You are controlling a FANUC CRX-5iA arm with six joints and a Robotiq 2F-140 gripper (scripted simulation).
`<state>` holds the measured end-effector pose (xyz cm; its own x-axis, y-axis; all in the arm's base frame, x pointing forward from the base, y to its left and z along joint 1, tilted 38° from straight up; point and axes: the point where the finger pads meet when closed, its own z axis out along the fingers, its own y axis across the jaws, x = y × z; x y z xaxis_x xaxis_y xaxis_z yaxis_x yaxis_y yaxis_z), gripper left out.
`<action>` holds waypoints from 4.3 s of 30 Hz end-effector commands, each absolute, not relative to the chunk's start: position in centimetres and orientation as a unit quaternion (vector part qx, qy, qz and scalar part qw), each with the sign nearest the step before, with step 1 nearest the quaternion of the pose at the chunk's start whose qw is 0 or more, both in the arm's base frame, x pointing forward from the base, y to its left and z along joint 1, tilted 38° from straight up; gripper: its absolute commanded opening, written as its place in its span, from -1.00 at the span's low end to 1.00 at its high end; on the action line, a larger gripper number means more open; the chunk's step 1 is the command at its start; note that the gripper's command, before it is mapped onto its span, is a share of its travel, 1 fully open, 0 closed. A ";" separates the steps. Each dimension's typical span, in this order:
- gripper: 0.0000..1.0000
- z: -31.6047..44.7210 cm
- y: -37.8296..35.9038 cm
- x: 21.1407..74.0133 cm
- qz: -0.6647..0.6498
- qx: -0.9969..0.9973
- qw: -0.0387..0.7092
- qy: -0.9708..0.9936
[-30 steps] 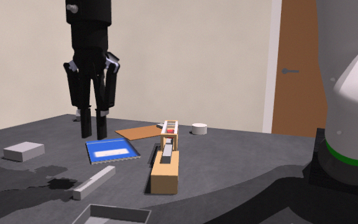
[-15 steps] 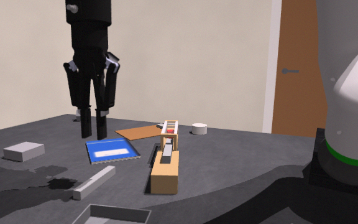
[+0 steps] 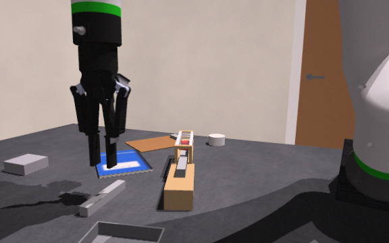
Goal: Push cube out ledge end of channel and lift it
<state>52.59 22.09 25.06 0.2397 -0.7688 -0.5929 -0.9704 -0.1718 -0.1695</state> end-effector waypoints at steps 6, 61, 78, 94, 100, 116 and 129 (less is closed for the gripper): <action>-0.39 21.6 24.9 52.9 0.189 -0.741 0.266 0.587; -0.39 19.1 26.8 53.0 0.189 -0.741 0.266 0.587; -0.80 19.1 26.8 53.0 0.189 -0.741 0.266 0.587; -0.80 19.1 26.8 53.0 0.189 -0.741 0.266 0.587; -0.80 19.1 26.8 53.0 0.189 -0.741 0.266 0.587; -0.80 27.4 20.3 52.7 0.189 -0.741 0.266 0.587; -0.80 28.1 19.8 52.6 0.189 -0.741 0.266 0.587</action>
<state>52.60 19.87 27.98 0.2399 -0.7688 -0.5928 -0.9703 -0.1710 -0.1709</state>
